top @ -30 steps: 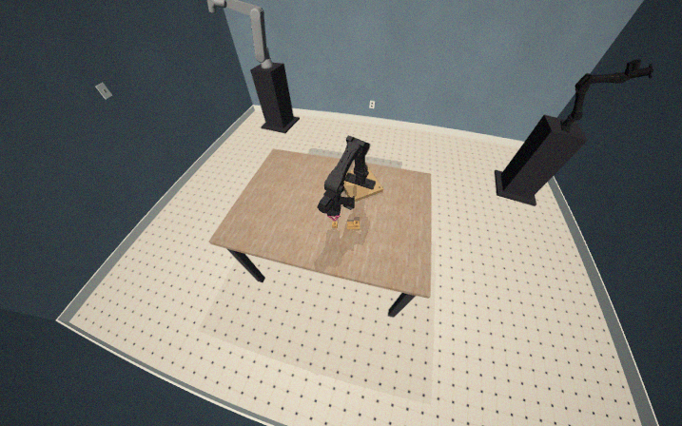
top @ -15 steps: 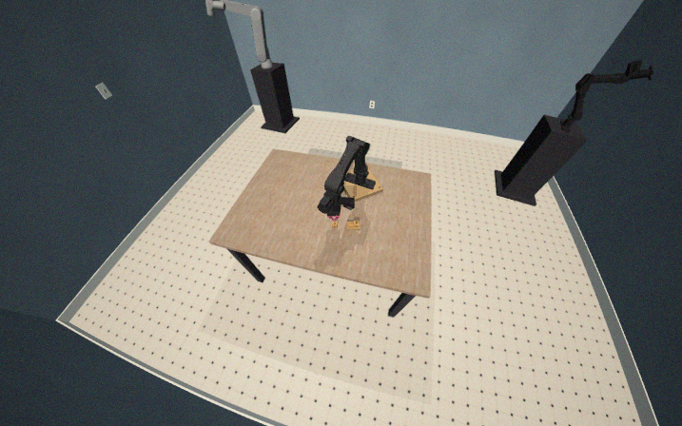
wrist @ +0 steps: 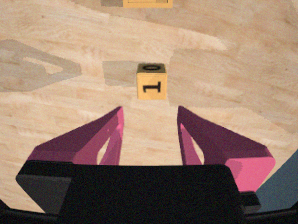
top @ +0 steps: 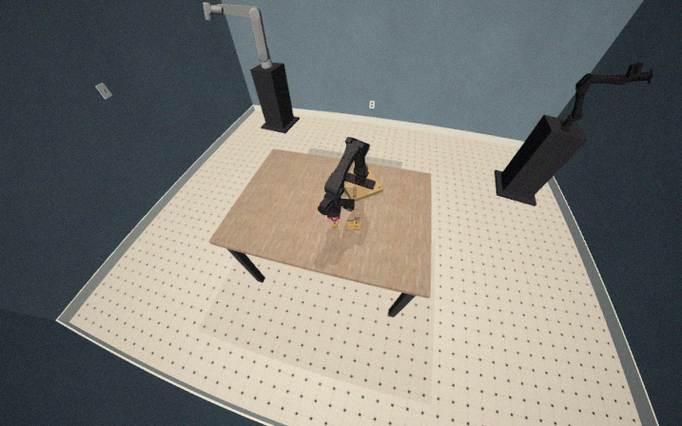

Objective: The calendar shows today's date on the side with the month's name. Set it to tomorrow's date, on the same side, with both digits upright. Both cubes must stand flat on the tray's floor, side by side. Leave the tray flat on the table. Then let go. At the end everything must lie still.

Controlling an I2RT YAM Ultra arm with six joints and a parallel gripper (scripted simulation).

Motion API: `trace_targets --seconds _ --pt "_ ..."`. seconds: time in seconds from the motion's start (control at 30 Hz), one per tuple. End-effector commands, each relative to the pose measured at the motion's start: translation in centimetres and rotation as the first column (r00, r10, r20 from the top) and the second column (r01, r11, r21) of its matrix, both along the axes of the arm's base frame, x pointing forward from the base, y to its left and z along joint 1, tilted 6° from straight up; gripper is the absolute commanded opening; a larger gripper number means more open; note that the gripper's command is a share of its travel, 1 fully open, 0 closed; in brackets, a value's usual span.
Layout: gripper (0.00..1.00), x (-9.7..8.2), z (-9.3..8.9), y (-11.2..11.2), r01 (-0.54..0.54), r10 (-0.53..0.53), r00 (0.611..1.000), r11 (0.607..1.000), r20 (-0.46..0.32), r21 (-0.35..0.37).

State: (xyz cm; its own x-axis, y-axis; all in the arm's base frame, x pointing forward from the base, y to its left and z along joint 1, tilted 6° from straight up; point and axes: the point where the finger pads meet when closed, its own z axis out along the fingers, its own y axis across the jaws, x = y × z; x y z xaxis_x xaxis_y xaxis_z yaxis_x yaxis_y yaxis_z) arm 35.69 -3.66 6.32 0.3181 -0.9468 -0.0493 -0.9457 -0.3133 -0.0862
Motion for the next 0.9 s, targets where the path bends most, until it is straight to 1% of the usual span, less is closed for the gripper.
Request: trace_targets --seconds 0.0,0.17,0.23,0.27,0.3,0.33,0.53,0.57,0.63,0.7,0.73,0.8,0.87 --pt "0.45 0.0 -0.8 0.4 -0.005 0.005 1.000 1.000 -0.005 0.005" --pt "0.45 0.0 -1.7 0.4 -0.003 0.003 1.000 1.000 -0.009 0.006" --pt "0.45 0.0 -1.7 0.4 -0.003 0.003 1.000 1.000 -0.009 0.006" --pt "0.45 1.3 -0.4 0.1 0.001 -0.001 0.999 1.000 0.044 -0.002" --pt "0.45 0.4 -1.4 0.2 0.000 0.000 1.000 1.000 0.012 0.003" --pt "0.45 0.0 -2.2 0.3 0.000 0.000 1.000 1.000 -0.009 0.006" --pt "0.45 0.0 -3.1 0.6 -0.006 0.006 1.000 1.000 -0.009 0.005" --pt "0.45 0.3 -3.1 0.6 -0.006 0.006 1.000 1.000 -0.002 0.005" --pt "0.45 0.2 -3.2 0.4 -0.002 0.002 1.000 1.000 -0.001 0.004" --pt "0.45 0.5 -3.2 0.4 -0.001 0.001 1.000 1.000 0.010 0.003" --pt "0.45 0.4 -3.6 0.4 -0.002 0.002 1.000 1.000 0.000 0.004" --pt "0.45 0.4 -3.6 0.4 -0.002 0.002 1.000 1.000 0.000 0.004" --pt "0.45 -0.1 -4.0 0.5 -0.003 0.003 1.000 1.000 -0.017 0.006"
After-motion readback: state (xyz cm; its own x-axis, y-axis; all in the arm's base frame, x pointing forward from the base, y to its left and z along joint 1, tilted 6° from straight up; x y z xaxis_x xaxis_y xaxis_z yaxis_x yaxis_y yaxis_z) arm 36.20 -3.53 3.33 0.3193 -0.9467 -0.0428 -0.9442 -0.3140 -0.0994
